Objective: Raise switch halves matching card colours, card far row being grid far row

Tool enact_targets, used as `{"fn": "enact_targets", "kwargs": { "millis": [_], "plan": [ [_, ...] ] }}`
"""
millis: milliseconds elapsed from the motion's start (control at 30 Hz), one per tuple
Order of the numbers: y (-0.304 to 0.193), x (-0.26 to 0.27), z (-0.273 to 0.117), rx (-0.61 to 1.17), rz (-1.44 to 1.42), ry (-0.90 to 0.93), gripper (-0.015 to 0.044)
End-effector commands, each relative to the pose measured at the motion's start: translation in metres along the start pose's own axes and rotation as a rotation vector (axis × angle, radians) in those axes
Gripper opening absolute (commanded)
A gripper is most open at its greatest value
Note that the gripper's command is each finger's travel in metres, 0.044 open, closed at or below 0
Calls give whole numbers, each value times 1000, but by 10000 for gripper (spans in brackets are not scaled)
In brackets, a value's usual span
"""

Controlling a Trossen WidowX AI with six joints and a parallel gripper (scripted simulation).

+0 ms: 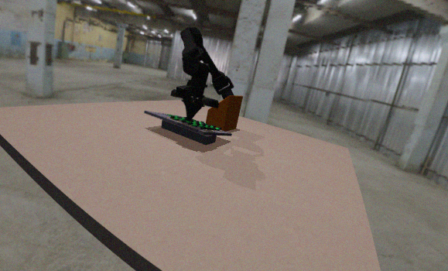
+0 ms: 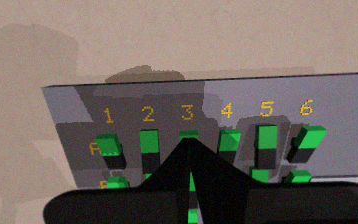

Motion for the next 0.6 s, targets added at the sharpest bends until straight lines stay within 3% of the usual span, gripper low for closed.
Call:
{"fn": "enact_targets", "kwargs": {
  "millis": [0, 567],
  "plan": [
    [0, 0, 1, 0, -7, -4, 0],
    [0, 0, 4, 0, -7, -4, 0]
  ]
}}
Point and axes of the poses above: the point midway between the two fingers, 35 mm back from their tips, its own z axis out along the fingers, its own x axis across the jaws, y = z × x, the point moved 7 cm from there along -z, back along the fingers, and after that the axes turned 1 degree about z, right-handed, at the moved point
